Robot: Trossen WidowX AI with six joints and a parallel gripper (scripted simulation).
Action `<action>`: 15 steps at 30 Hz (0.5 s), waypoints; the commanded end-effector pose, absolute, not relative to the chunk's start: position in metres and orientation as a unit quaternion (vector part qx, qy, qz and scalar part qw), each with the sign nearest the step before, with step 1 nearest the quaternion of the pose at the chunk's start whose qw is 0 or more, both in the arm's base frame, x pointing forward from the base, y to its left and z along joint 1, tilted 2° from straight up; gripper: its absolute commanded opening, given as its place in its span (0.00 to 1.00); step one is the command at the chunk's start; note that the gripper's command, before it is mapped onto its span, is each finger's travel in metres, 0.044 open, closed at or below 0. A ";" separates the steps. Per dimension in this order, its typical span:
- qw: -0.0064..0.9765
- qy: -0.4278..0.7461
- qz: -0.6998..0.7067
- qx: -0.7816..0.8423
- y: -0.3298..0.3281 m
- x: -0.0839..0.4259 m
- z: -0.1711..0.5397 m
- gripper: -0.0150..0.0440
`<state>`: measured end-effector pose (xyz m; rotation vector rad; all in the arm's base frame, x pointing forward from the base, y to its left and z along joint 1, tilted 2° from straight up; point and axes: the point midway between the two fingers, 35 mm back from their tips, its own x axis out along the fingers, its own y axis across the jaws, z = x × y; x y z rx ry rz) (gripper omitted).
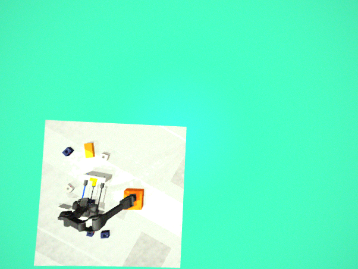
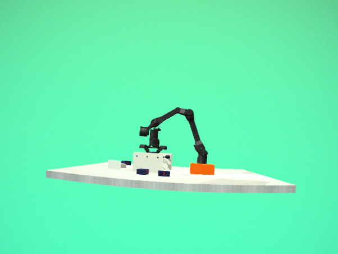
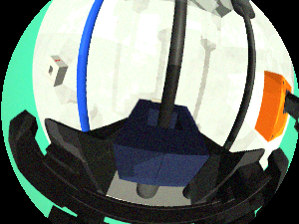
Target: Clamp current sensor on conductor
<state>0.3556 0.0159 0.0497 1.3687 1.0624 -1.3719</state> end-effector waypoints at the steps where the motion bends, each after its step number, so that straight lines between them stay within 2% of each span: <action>1: 0.447 0.431 -0.555 0.554 0.017 0.356 0.049 0.25; 10: 0.449 0.430 -0.555 0.554 0.016 0.356 0.037 0.25; 15: 0.449 0.429 -0.554 0.554 0.016 0.356 0.043 0.48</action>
